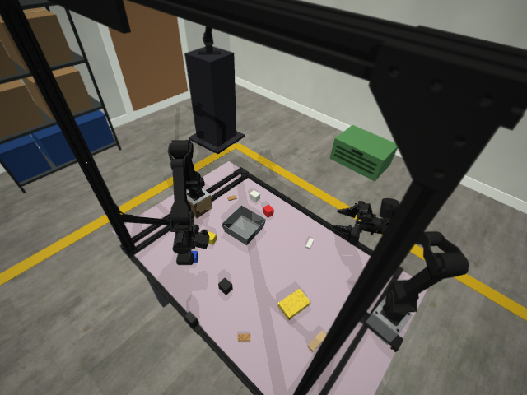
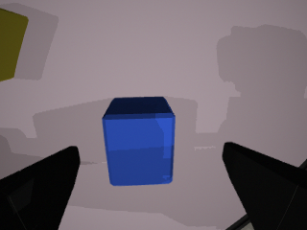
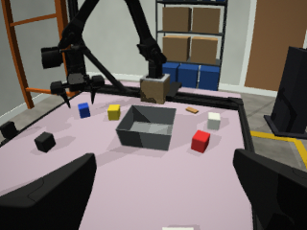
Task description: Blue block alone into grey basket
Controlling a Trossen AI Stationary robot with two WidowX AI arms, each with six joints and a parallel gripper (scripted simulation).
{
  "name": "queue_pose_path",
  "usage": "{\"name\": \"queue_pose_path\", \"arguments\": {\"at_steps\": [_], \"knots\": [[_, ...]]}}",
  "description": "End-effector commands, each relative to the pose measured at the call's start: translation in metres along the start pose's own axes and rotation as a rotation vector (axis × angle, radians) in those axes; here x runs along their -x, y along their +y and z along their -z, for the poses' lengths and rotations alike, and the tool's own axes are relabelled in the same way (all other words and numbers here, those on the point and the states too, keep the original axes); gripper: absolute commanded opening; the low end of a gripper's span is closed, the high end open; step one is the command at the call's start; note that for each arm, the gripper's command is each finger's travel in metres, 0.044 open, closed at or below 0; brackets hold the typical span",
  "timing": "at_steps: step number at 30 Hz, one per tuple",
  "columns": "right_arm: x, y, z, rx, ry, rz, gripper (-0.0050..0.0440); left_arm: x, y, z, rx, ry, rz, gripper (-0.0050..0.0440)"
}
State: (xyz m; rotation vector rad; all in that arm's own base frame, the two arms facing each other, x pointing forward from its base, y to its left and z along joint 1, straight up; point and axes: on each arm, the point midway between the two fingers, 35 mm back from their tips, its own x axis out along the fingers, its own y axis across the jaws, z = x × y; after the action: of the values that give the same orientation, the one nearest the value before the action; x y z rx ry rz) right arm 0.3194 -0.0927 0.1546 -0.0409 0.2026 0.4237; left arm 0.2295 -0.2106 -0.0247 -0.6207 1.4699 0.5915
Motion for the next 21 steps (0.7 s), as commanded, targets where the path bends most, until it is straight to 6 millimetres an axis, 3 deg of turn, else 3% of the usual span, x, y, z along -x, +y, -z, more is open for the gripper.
{"name": "queue_pose_path", "arguments": {"at_steps": [1,21], "knots": [[0.0,0.001,0.001,0.004,-0.001,-0.004,0.04,-0.01,0.005,0.001,0.002,0.006,-0.022,0.04],[0.0,0.001,0.001,0.004,-0.001,-0.004,0.04,-0.034,0.007,0.001,0.002,0.006,-0.022,0.04]]}}
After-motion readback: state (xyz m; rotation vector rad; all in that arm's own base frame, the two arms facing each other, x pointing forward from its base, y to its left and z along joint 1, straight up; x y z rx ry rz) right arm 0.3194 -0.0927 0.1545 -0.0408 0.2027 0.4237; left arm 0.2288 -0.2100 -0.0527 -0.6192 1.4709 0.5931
